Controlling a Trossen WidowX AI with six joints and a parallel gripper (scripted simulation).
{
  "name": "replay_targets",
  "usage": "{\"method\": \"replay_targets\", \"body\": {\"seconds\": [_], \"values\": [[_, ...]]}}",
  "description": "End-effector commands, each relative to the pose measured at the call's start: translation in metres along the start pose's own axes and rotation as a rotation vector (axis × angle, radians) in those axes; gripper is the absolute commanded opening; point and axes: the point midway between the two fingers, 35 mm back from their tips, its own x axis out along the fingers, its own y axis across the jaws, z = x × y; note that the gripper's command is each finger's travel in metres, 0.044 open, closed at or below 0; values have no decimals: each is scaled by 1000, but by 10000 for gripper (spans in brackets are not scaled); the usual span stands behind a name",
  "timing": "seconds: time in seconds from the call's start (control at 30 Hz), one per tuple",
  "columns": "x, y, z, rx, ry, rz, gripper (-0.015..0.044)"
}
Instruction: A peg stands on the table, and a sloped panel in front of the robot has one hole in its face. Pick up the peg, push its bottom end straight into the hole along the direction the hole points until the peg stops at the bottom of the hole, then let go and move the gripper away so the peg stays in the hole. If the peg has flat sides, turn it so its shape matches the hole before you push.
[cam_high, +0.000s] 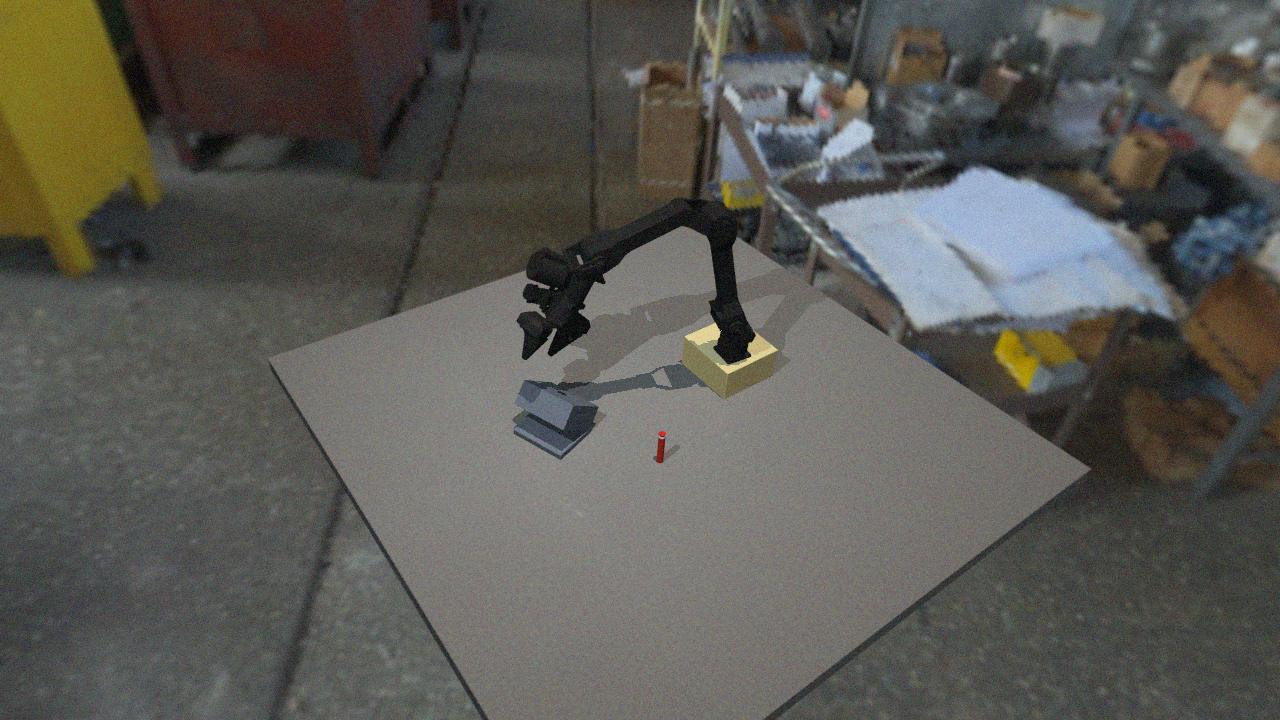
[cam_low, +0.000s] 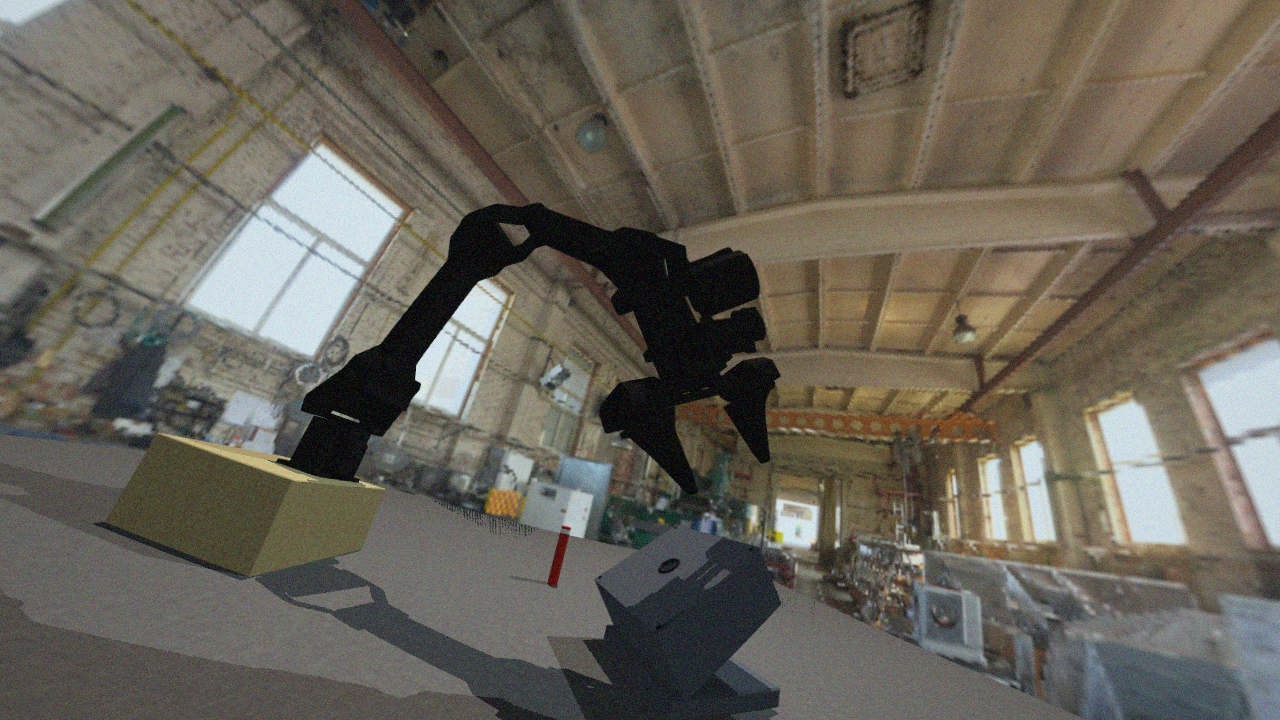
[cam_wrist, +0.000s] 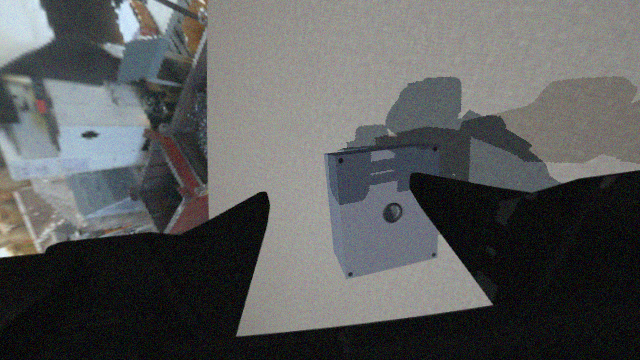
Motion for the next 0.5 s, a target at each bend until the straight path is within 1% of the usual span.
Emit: {"method": "replay_targets", "body": {"seconds": [0.0, 0.47], "values": [[5, 0, -24, -60, 36, -33, 440], [11, 1, -100, -281, 158, -109, 440]]}}
